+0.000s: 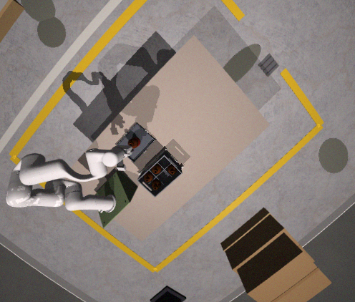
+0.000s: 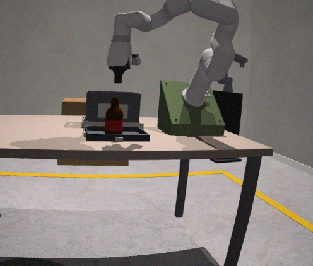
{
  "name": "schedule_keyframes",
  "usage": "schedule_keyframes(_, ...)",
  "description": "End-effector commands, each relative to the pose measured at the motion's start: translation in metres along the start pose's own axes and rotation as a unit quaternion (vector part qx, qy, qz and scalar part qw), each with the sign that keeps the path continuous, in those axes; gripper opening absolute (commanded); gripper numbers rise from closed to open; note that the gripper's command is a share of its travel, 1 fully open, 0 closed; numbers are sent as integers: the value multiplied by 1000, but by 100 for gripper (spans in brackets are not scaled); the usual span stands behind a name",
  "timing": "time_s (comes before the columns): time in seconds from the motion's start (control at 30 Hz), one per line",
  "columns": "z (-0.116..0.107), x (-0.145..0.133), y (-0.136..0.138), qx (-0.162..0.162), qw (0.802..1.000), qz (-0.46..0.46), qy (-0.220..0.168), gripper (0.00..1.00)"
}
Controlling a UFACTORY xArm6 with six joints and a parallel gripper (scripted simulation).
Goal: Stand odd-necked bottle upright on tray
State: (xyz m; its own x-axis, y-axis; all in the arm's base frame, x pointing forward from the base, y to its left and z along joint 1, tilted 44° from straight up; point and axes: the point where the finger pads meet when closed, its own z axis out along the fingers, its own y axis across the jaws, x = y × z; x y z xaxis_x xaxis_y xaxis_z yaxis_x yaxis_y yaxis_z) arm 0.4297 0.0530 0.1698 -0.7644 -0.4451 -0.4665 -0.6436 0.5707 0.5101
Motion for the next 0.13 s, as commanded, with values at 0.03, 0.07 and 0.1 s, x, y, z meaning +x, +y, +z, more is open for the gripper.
schedule_keyframes(0.03, -1, -1, -1, 1, 1000, -1, -1, 0)
schedule_keyframes(0.07, -1, -1, -1, 1, 1000, -1, -1, 0)
schedule_keyframes(0.1, -1, -1, -1, 1, 1000, -1, -1, 0)
